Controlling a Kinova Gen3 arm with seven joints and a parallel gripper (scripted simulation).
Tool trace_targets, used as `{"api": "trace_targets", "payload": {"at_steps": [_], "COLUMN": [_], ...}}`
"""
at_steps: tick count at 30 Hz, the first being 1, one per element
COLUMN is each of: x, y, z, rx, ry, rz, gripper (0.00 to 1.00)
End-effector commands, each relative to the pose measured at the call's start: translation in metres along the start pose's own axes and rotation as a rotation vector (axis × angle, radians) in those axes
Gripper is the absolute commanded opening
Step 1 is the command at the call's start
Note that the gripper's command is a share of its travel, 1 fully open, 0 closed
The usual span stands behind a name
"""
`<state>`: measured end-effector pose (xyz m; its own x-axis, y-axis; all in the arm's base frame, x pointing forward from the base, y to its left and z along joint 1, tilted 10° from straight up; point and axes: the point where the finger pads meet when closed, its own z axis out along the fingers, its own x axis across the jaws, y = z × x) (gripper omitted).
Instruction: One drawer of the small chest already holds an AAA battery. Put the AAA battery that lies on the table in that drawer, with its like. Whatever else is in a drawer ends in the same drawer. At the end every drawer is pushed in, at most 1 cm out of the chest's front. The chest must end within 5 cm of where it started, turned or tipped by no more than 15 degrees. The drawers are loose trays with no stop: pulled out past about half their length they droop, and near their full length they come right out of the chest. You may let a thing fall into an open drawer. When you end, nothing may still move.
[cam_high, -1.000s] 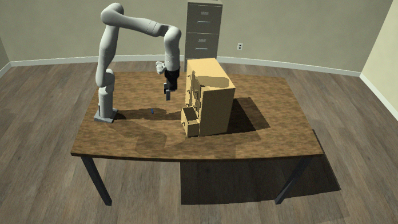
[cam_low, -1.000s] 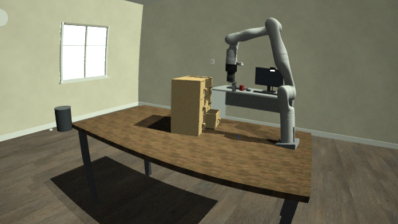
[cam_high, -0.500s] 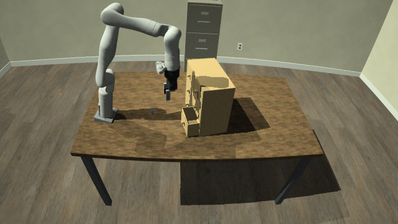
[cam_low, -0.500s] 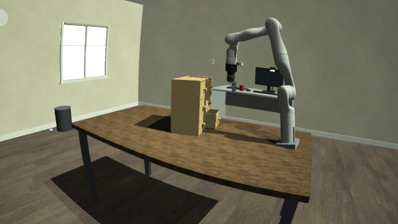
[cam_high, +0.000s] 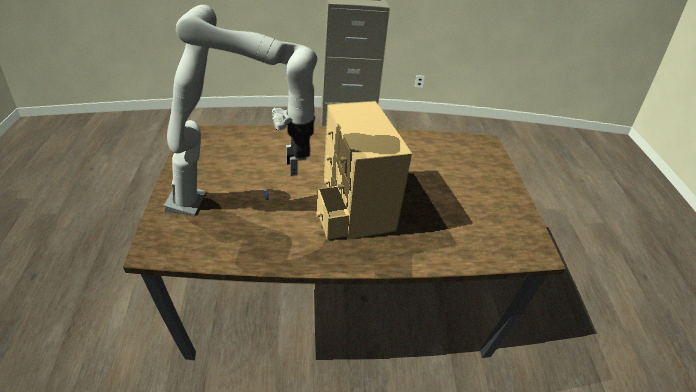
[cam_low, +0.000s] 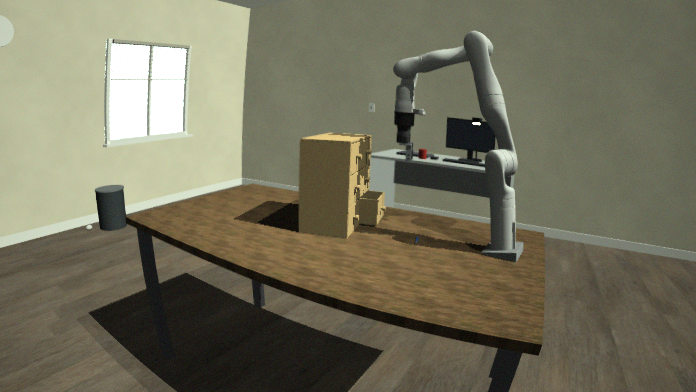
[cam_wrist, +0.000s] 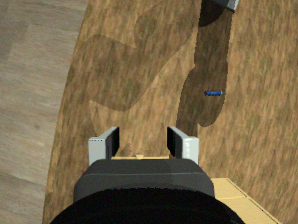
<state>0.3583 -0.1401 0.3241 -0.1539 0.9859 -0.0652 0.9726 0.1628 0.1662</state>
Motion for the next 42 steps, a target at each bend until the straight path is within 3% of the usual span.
{"api": "trace_targets", "payload": {"at_steps": [1, 20, 35, 42], "x": [0.0, 0.017, 0.05, 0.076], "y": [0.0, -0.006, -0.018, -0.027], "z": [0.0, 0.016, 0.049, 0.075], "rx": [-0.001, -0.001, -0.001, -0.001], "ry": [-0.001, -0.001, -0.001, -0.001], "rz": [-0.001, -0.14, -0.423, -0.646], "gripper": [1.0, 1.0, 1.0, 1.0]}}
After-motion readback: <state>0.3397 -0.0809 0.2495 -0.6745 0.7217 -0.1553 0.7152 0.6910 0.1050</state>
